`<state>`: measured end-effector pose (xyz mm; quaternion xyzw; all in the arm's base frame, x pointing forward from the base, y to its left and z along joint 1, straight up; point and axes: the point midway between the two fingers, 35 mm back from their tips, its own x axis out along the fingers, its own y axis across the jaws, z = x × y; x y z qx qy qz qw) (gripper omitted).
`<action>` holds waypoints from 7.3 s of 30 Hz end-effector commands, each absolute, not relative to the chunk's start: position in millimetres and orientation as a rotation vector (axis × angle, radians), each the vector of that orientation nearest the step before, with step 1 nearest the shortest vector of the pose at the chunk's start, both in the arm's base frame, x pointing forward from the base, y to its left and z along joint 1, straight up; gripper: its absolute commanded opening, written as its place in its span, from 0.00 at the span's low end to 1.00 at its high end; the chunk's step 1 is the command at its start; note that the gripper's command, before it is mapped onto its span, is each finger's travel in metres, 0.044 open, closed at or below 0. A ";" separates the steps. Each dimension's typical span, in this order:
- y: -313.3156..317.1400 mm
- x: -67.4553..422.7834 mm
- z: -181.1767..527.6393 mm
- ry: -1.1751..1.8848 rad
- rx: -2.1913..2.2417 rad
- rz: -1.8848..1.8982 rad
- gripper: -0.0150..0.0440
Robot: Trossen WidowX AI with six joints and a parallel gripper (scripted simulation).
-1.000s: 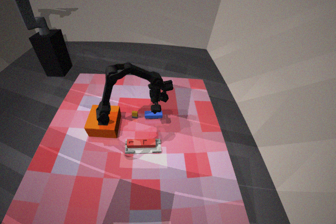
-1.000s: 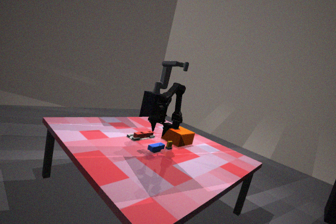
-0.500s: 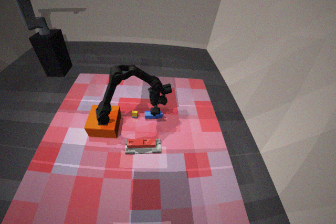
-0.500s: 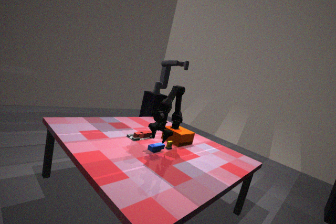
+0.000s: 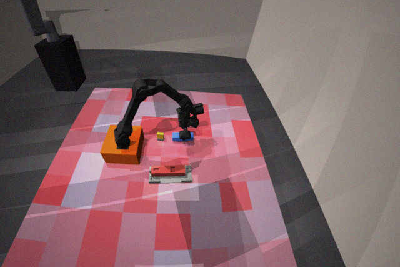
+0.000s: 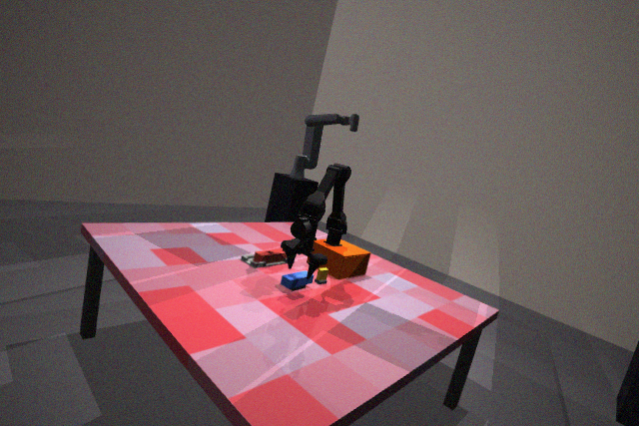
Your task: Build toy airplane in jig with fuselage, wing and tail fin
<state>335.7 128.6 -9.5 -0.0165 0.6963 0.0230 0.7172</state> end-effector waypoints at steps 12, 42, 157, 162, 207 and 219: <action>128.4 334.1 -35.5 1.545 -0.033 0.048 1.00; 125.7 334.3 -29.9 1.534 -0.031 0.086 0.25; -93.7 287.2 41.1 1.242 -1.160 1.122 0.25; -106.1 278.3 37.8 1.198 -1.236 1.197 0.25; -111.0 277.0 8.5 1.185 -1.258 1.218 0.58; -110.8 276.7 -3.2 1.185 -1.257 1.218 0.58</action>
